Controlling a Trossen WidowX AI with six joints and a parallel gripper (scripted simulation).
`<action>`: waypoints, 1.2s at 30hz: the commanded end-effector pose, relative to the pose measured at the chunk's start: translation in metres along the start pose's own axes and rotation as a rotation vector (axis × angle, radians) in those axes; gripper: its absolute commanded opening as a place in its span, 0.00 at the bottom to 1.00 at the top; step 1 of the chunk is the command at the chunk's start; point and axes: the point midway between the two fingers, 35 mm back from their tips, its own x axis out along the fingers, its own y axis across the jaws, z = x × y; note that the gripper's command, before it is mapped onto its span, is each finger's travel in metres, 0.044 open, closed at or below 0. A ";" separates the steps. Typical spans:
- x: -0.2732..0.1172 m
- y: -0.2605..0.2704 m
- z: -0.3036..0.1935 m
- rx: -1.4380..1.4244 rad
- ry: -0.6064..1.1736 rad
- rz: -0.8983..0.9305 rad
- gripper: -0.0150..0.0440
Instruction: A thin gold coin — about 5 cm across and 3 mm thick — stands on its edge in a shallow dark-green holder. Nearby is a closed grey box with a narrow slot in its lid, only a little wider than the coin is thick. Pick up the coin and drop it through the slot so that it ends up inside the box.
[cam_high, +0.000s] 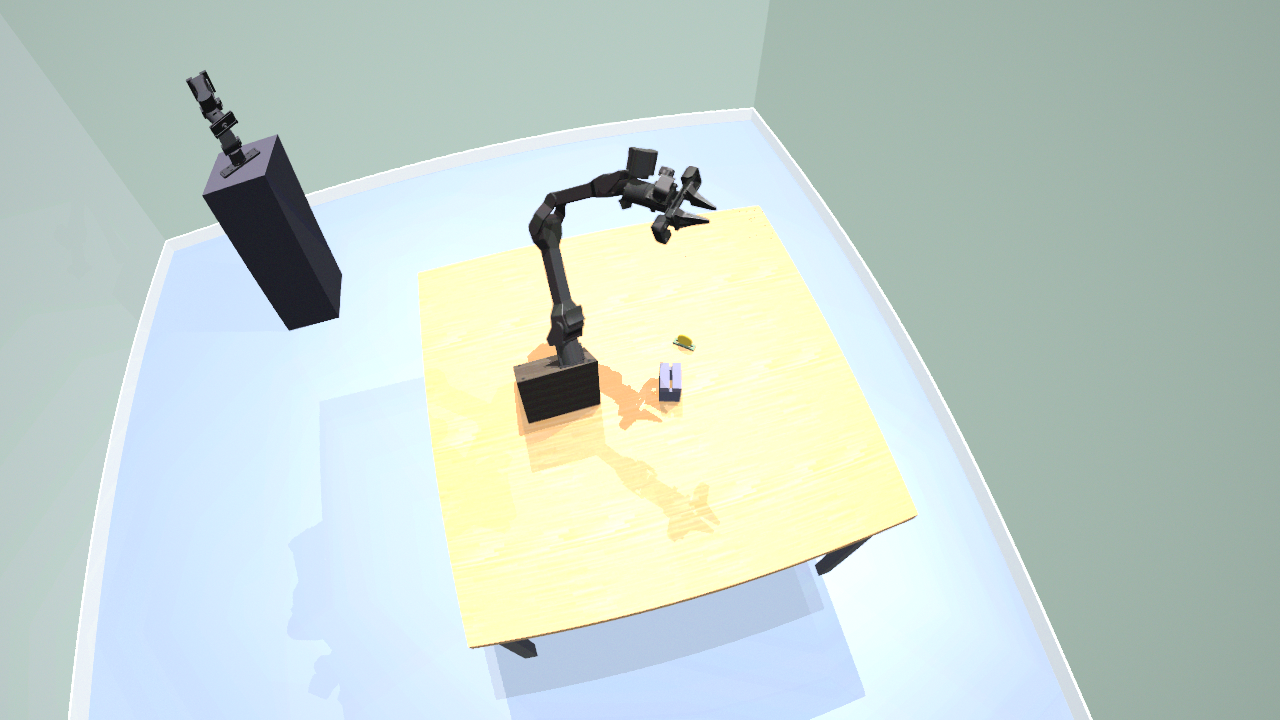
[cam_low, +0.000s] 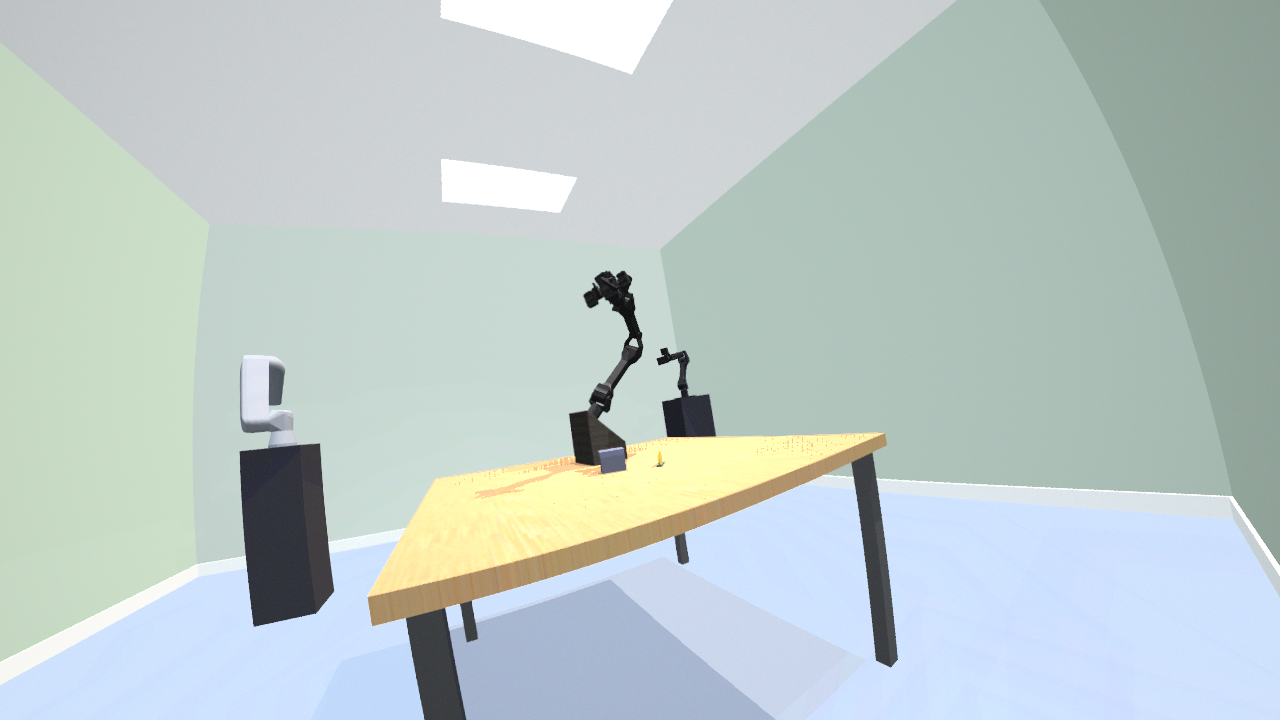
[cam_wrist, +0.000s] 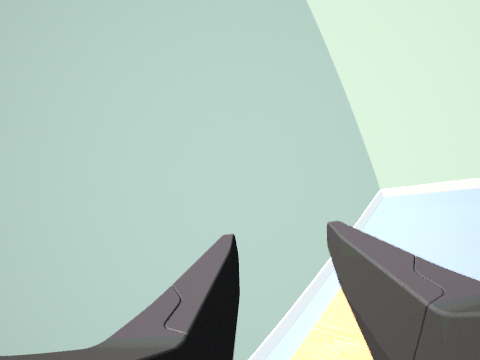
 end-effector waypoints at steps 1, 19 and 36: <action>0.025 0.010 -0.069 -0.042 0.216 0.019 0.53; -0.005 0.011 -0.378 -0.216 1.153 0.013 0.53; -0.105 -0.036 -0.516 -0.306 1.681 -0.141 0.53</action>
